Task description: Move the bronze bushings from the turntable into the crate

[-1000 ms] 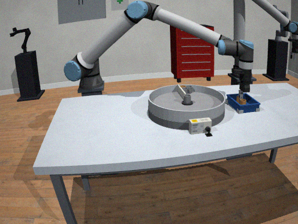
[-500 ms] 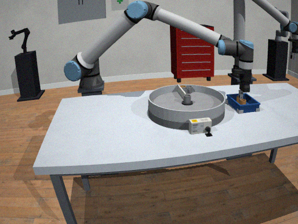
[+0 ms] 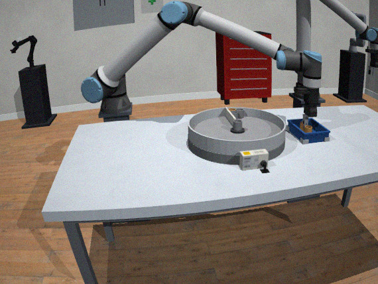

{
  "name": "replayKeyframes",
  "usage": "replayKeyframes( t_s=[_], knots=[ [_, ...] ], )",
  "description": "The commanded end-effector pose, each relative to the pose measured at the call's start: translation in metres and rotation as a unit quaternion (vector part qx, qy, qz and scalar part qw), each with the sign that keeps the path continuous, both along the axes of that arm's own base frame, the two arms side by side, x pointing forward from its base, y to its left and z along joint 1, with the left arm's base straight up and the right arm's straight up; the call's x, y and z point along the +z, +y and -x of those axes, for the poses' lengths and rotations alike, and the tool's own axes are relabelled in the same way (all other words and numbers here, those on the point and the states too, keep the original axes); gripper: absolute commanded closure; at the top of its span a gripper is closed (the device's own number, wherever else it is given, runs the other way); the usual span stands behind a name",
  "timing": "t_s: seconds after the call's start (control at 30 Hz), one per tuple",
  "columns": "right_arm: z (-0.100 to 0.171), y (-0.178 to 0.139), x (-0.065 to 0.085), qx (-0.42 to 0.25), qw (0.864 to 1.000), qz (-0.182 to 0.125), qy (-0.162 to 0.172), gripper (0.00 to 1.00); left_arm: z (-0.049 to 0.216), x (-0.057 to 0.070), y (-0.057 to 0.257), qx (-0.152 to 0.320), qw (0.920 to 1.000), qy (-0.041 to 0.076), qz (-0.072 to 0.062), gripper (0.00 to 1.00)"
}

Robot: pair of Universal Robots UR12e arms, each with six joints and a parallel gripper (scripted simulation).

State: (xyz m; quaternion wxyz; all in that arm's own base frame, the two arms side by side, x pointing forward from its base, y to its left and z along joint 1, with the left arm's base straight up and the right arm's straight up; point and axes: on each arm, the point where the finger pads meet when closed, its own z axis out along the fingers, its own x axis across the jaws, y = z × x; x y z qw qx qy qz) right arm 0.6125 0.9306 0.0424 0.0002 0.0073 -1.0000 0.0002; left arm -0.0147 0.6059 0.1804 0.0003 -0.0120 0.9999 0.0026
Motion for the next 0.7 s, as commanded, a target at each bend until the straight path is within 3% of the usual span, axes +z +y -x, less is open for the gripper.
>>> replayKeyframes(
  t_s=[0.0,0.67],
  knots=[
    [0.0021,0.0018,0.0011,0.001,1.000,-0.001,0.000,1.00,0.0017,-0.0033,-0.0021,0.002,1.0000,0.000,0.003,0.00],
    [0.0023,0.0014,-0.0002,0.001,1.000,-0.001,0.000,1.00,0.0017,-0.0033,-0.0021,0.002,1.0000,0.000,0.003,0.00]
  ],
)
